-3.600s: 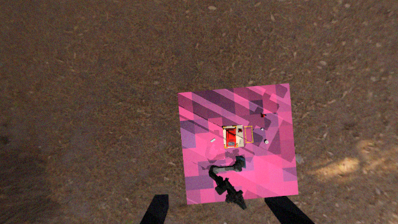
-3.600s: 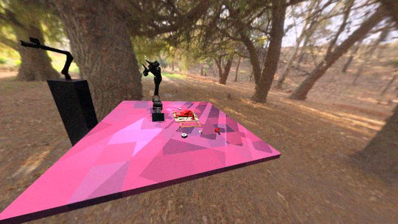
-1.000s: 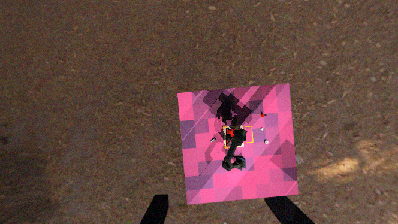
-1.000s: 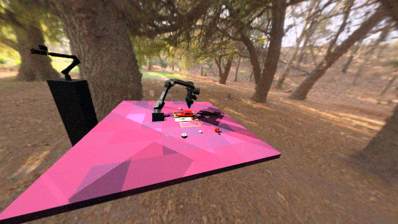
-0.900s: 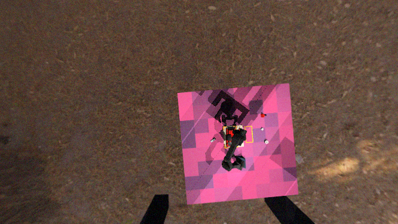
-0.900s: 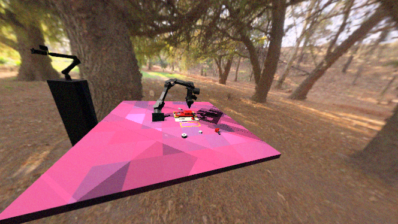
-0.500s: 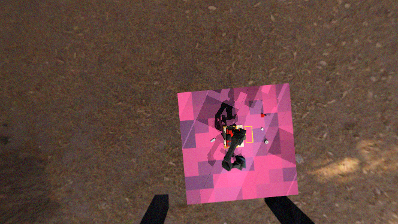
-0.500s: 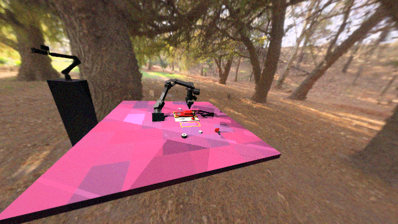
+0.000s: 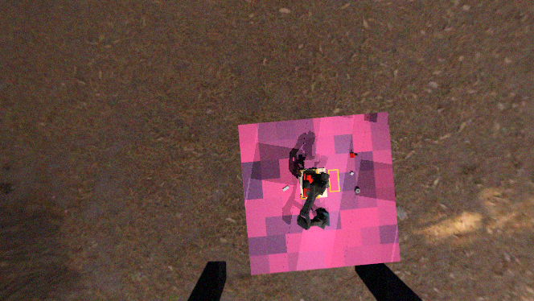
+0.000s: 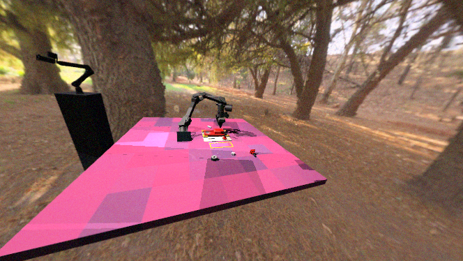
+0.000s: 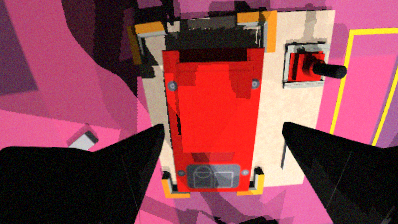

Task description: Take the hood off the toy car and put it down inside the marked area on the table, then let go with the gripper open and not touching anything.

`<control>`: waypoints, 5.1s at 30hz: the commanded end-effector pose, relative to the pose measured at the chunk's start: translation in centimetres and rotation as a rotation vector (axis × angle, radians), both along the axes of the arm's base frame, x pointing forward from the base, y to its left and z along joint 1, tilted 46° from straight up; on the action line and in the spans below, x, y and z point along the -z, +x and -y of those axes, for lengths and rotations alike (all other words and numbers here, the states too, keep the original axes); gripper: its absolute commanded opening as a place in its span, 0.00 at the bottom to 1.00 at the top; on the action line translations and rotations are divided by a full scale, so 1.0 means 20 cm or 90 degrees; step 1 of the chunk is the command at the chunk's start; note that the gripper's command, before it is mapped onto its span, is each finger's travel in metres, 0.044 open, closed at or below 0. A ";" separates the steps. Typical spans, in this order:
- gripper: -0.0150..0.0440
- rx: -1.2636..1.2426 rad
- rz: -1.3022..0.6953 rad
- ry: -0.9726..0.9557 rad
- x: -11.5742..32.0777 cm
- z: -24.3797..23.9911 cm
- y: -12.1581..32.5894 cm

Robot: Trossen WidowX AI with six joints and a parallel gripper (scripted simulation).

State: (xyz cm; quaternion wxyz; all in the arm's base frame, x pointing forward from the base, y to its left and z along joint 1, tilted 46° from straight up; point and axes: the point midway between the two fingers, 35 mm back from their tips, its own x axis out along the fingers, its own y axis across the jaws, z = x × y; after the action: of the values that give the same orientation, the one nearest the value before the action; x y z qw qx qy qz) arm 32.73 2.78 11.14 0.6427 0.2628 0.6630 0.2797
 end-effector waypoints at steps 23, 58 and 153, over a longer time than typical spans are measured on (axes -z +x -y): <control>1.00 0.001 -0.003 0.004 0.06 -0.07 -0.01; 1.00 0.001 -0.002 0.005 0.12 -0.15 -0.02; 0.25 0.001 0.000 0.002 0.09 -0.12 -0.01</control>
State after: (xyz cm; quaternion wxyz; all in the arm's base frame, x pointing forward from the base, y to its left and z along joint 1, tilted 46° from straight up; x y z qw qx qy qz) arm 32.43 5.33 9.16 0.6414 0.2675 0.6622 0.2804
